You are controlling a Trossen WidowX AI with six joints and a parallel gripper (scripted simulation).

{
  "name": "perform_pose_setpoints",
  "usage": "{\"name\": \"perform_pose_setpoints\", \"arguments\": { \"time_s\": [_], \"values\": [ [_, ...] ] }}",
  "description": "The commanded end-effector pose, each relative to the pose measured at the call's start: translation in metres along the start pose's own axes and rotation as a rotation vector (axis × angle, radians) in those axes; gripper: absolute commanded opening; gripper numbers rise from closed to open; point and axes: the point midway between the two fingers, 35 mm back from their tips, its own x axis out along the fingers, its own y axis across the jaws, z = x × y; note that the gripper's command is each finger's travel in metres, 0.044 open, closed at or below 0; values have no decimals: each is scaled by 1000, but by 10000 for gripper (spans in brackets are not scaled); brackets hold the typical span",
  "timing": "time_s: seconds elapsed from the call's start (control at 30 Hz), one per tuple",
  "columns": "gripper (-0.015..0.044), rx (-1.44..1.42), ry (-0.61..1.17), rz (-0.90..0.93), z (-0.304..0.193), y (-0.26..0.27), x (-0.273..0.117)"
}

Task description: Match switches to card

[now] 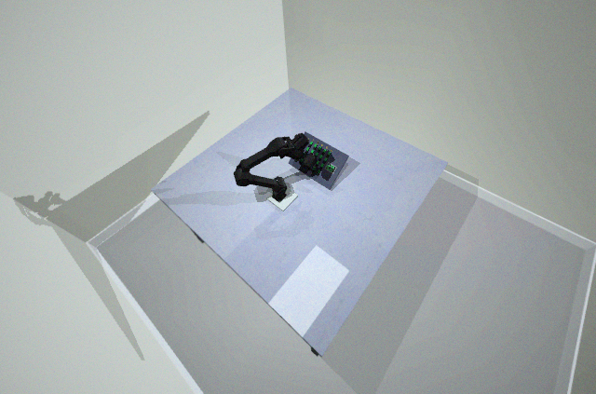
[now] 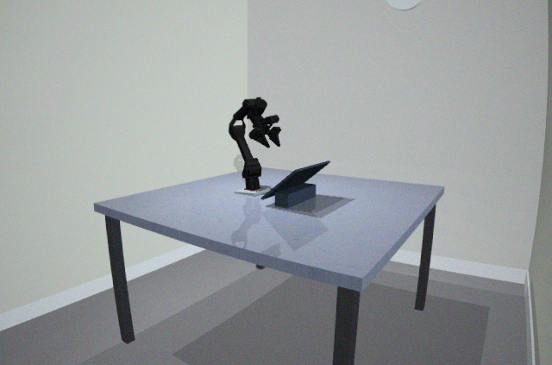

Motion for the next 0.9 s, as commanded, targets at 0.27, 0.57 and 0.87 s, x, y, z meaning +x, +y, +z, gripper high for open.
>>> {"name": "perform_pose_setpoints", "arguments": {
  "time_s": [0.27,0.57,0.87],
  "values": [
    [164,-46,16,44,26,21,33],
    [0,-15,25,58,60,87,80],
    [0,4,1,44,69,130,100]
  ]
}}
